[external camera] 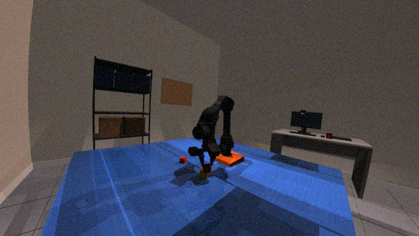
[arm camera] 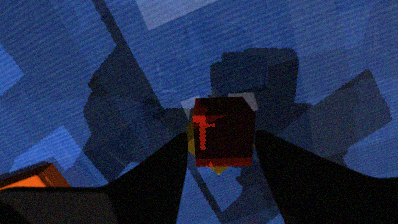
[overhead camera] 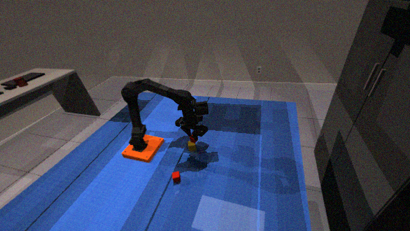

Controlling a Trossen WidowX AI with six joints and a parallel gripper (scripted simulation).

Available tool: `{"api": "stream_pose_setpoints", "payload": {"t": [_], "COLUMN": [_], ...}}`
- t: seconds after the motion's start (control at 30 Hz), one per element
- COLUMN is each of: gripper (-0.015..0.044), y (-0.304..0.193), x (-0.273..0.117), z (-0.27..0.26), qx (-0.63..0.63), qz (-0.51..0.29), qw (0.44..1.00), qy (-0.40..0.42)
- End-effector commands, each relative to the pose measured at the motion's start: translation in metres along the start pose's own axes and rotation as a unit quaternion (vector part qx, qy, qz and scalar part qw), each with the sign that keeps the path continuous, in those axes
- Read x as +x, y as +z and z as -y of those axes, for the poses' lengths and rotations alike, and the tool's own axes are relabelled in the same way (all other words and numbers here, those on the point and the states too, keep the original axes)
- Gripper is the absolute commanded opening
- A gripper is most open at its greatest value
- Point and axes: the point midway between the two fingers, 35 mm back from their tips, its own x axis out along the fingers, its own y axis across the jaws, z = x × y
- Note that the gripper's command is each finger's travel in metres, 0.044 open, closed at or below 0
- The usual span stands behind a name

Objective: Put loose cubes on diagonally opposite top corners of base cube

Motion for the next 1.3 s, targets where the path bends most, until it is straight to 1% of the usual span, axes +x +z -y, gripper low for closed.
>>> {"api": "stream_pose_setpoints", "payload": {"t": [0.0,0.3,0.4,0.43,0.47,0.5,0.6,0.7,0.83,0.97,1.1,1.27], "gripper": [0.0205,0.0205,0.0205,0.0231,0.0258,0.0265,0.0265,0.0265,0.0265,0.0265,0.0265,0.0265], "y": [0.0,0.0,0.0,0.0,-0.004,-0.009,-0.03,-0.052,-0.082,-0.11,-0.139,-0.176], "x": [-0.008,-0.025,-0.025,-0.023,-0.024,-0.025,-0.028,-0.032,-0.037,-0.042,-0.048,-0.055], "z": [0.001,0.001,0.001,0.002,0.004,0.008,0.022,0.034,0.047,0.057,0.063,0.067], "qx": [0.0,0.0,0.0,0.006,0.025,0.057,0.172,0.284,0.427,0.558,0.676,0.802], "qz": [0.002,0.002,0.002,0.002,0.002,0.002,0.001,0.0,0.0,-0.001,-0.001,0.0], "qw": [1.0,1.0,1.0,1.0,1.0,0.998,0.985,0.959,0.904,0.83,0.737,0.597], "qy": [-0.002,-0.002,-0.002,-0.003,-0.003,-0.004,-0.006,-0.009,-0.011,-0.011,-0.011,-0.011]}}
